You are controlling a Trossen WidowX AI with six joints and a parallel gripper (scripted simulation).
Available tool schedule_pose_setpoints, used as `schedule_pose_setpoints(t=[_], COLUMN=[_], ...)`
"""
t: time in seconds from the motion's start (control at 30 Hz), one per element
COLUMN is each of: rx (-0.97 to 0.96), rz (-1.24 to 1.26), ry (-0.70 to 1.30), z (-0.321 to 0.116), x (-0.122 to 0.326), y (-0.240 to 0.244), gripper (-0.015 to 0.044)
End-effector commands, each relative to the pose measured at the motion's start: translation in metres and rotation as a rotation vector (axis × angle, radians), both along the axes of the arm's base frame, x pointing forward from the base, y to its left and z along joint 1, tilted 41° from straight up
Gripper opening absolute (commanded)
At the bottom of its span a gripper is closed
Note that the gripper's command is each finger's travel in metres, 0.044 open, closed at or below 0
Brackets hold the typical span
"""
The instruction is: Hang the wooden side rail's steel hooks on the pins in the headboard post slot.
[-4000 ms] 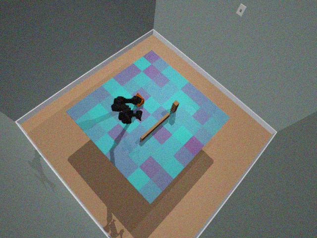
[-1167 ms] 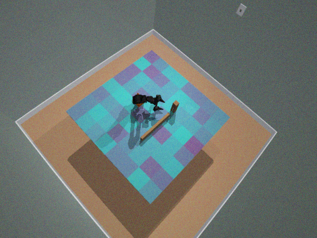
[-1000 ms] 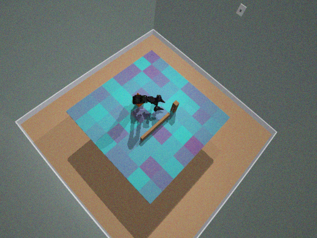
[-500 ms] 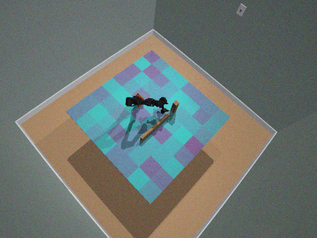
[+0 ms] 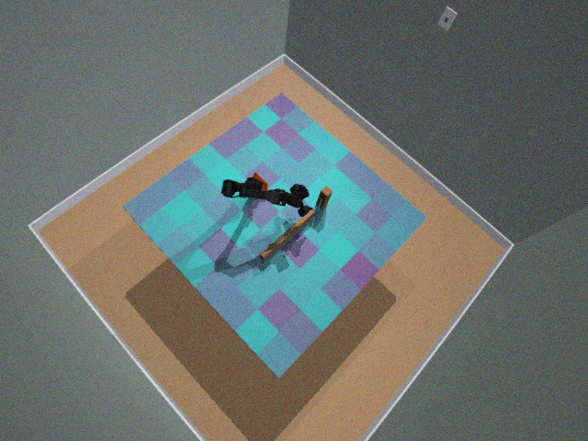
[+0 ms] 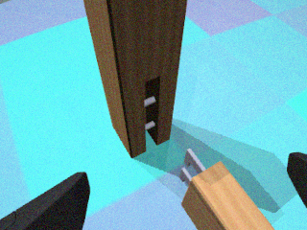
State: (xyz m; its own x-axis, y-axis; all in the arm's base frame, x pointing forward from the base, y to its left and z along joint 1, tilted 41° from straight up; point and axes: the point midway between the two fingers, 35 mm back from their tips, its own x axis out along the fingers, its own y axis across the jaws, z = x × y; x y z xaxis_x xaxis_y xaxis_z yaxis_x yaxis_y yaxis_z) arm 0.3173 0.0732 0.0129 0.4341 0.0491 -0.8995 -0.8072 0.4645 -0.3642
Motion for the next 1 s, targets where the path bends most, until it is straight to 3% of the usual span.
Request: schedule_pose_setpoints(t=[0.0, 0.53, 0.97], rx=[0.000, 0.003, 0.120], rz=[0.008, -0.006, -1.094], ry=[0.016, 0.020, 0.145], z=[0.000, 0.000, 0.006], x=[-0.002, -0.002, 0.018], y=[0.000, 0.000, -0.018], gripper=[0.0440, 0.0440, 0.0440])
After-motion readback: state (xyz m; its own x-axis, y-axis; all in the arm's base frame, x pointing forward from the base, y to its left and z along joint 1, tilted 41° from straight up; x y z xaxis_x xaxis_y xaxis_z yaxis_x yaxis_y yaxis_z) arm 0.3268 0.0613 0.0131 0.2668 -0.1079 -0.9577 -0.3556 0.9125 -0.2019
